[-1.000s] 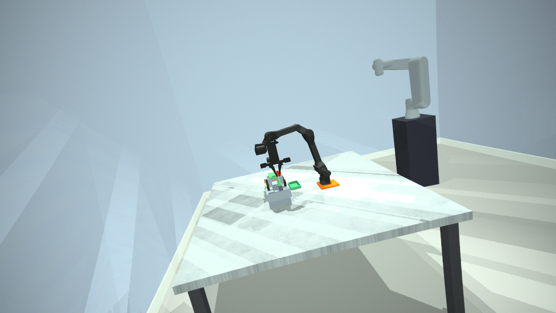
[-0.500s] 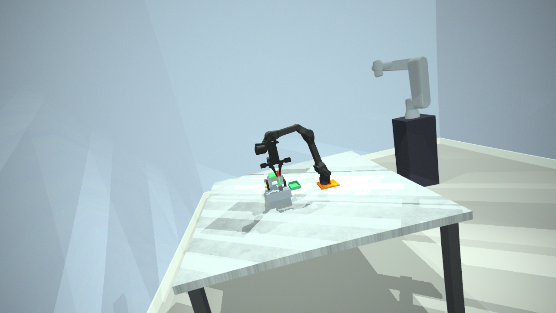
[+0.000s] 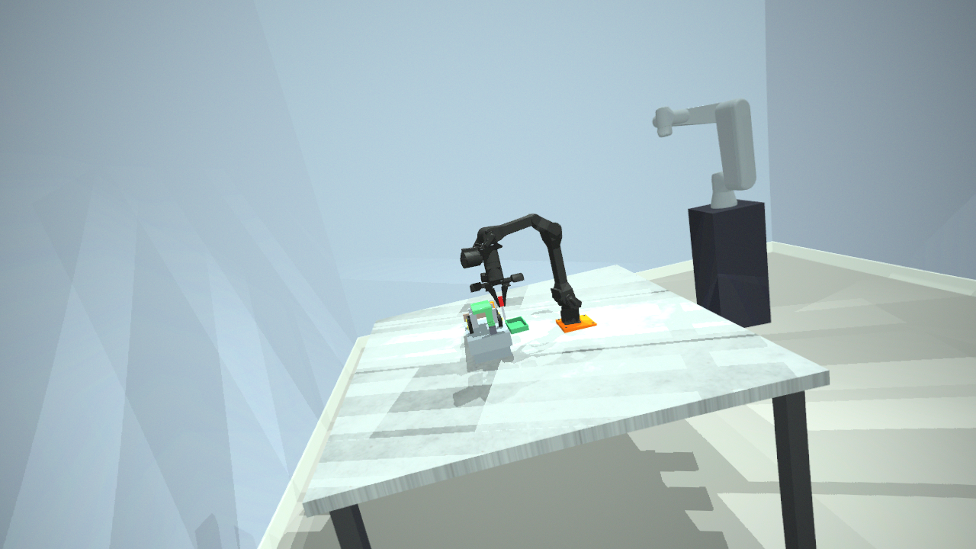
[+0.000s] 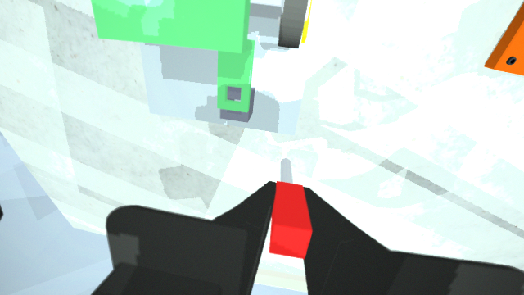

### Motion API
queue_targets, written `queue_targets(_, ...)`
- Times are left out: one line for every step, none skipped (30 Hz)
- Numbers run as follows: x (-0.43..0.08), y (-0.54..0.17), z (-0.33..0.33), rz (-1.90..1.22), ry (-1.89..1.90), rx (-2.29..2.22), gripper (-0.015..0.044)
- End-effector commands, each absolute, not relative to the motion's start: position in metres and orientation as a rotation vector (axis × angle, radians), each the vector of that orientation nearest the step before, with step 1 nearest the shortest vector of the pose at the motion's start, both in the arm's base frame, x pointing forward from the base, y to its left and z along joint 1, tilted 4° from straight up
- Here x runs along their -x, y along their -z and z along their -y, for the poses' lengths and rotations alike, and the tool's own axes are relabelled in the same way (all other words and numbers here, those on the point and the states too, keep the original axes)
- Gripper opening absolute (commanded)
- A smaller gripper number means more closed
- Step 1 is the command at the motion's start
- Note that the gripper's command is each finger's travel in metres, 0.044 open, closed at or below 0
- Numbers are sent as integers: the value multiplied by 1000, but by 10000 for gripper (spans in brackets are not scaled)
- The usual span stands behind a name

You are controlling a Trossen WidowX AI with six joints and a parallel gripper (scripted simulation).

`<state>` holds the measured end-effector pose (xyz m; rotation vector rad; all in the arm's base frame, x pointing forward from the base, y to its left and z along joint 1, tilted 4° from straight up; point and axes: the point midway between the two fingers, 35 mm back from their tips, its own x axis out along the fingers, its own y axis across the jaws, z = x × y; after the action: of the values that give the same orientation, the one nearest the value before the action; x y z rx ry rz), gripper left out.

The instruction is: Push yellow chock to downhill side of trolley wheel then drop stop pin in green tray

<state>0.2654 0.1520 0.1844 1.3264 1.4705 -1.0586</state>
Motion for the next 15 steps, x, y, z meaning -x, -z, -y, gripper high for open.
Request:
queue_targets(-252, -184, -152, -1473, 1060, -1327, 0)
queue_targets(-248, -184, -152, -1474, 1060, -1327, 0)
queue_targets(-245, -184, -152, -1474, 1060, -1327, 0)
queue_targets(-241, -184, -152, -1474, 1061, -1327, 0)
queue_targets(-238, -184, -152, -1474, 1061, -1327, 0)
queue_targets(-234, -184, -152, -1474, 1061, -1327, 0)
queue_targets(-231, -184, -152, -1475, 1061, -1327, 0)
queue_targets(-229, -184, -152, -1475, 1061, -1327, 0)
queue_targets(-228, -184, -152, -1475, 1061, -1327, 0)
queue_targets(-228, -184, -152, -1475, 1061, -1327, 0)
queue_targets(-228, -184, -152, -1475, 1061, -1327, 0)
queue_targets(-228, -184, -151, -1475, 1061, -1327, 0)
queue_targets(-228, -184, -149, -1475, 1061, -1327, 0)
queue_targets(-229, -184, -146, -1474, 1062, -1326, 0)
queue_targets(-230, -183, -142, -1474, 1062, -1326, 0)
